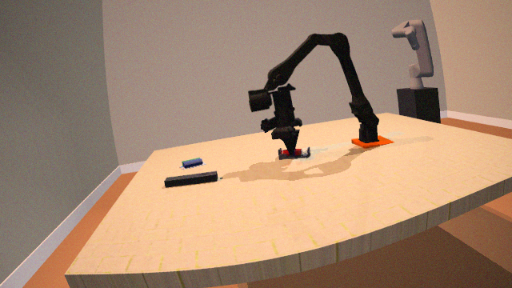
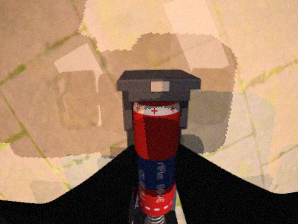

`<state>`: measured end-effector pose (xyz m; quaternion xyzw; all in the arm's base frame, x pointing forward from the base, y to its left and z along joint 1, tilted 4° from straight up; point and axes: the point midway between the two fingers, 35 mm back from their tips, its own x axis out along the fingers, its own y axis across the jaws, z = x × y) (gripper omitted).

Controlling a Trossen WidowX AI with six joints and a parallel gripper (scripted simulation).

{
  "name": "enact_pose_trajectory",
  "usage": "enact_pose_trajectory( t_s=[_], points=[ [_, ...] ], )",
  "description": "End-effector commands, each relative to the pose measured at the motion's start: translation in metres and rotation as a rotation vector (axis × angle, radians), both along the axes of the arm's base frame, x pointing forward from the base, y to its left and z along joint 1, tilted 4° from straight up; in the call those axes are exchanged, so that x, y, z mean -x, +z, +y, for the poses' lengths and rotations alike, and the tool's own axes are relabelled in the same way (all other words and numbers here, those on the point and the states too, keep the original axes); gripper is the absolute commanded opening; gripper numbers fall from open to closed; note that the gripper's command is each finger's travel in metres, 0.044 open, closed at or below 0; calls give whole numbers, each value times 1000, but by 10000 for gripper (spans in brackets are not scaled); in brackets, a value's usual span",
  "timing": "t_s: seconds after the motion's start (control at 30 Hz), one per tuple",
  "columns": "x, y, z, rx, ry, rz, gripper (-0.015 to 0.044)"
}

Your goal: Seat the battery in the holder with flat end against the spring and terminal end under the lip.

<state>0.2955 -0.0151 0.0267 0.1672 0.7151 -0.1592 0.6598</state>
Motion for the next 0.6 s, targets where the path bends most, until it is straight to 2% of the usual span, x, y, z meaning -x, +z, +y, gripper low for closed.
enact_pose_trajectory(
  t_s=[0.0, 0.03, 0.17, 0.57],
  points=[
    [0, -2, 0, -3, 5, 6, 63],
    [0, -2, 0, -3, 5, 6, 63],
    [0, -2, 0, -3, 5, 6, 165],
    [-1, 15, -1, -2, -1, 3, 165]
  ],
)
